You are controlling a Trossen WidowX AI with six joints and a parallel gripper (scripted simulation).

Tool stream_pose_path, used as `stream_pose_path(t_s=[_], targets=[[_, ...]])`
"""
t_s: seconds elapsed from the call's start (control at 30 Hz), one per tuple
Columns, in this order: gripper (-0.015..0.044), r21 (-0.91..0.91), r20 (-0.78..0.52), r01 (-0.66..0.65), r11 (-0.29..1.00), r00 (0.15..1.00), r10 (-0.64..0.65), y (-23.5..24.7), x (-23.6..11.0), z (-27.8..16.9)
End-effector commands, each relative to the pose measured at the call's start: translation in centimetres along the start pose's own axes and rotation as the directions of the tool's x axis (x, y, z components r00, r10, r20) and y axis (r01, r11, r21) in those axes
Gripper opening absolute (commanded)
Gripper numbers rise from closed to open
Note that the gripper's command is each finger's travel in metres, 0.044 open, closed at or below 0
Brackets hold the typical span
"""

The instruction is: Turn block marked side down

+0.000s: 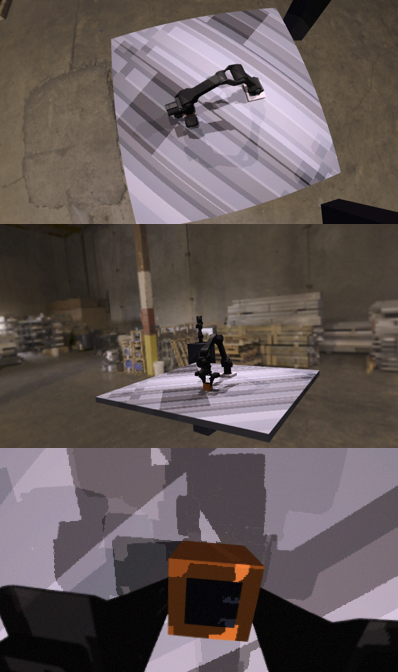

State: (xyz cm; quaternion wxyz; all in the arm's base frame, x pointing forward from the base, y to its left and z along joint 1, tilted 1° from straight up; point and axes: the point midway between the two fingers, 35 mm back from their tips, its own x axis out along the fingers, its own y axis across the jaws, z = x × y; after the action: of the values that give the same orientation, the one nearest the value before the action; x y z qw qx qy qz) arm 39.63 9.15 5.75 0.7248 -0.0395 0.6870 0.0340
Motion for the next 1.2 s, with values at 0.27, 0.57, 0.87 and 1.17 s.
stream_pose_path(t_s=[0.27,0.57,0.87,1.17], targets=[[0.0103,-0.005,-0.002,-0.003,1.0,1.0,0.003,0.0,0.1,0.0],[0.0,-0.005,-0.002,-0.003,1.0,1.0,0.003,0.0,-2.9,0.0],[0.0,-0.007,0.073,-0.001,1.0,0.997,0.002,0.1,-2.6,0.2],[0.0,-0.009,0.195,0.0,1.0,0.981,0.002,0.1,-2.3,0.3]])
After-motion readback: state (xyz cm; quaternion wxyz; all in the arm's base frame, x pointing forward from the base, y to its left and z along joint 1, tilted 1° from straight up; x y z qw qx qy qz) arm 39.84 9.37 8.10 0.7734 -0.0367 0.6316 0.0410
